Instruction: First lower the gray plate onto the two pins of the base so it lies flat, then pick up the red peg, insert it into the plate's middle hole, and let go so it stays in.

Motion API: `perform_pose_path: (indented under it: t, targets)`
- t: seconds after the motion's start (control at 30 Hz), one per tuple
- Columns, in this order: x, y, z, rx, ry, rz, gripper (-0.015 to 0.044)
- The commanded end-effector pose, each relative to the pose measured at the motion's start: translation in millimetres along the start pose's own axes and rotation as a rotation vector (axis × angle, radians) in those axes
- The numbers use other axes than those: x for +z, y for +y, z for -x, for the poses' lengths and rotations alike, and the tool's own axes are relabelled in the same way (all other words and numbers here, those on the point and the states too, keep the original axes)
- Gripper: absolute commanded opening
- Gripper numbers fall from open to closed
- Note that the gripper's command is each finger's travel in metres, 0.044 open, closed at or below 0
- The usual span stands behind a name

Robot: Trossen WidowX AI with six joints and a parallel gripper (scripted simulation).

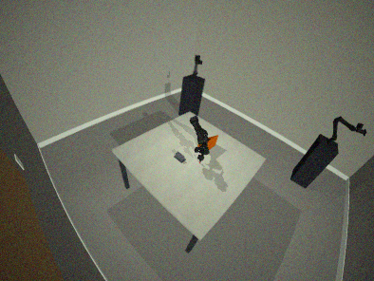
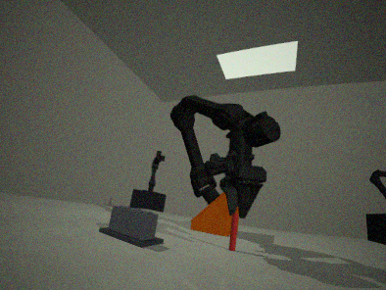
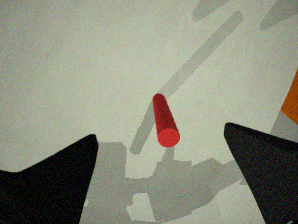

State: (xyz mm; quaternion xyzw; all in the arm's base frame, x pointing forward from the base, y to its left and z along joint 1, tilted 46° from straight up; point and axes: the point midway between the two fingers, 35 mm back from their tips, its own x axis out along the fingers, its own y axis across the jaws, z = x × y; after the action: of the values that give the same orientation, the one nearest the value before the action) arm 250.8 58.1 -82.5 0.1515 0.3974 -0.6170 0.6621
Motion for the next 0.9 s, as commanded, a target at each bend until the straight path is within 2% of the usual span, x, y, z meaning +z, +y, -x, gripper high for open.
perform_pose_path:
  t: [0.0,0.53,0.87]
  targets:
    - [1,-2,-10,-0.009,-0.006,0.006,0.044]
    - [2,-4,-34,-0.01,-0.008,0.005,0.044]
    - [2,-4,-34,-0.01,-0.008,0.005,0.0177]
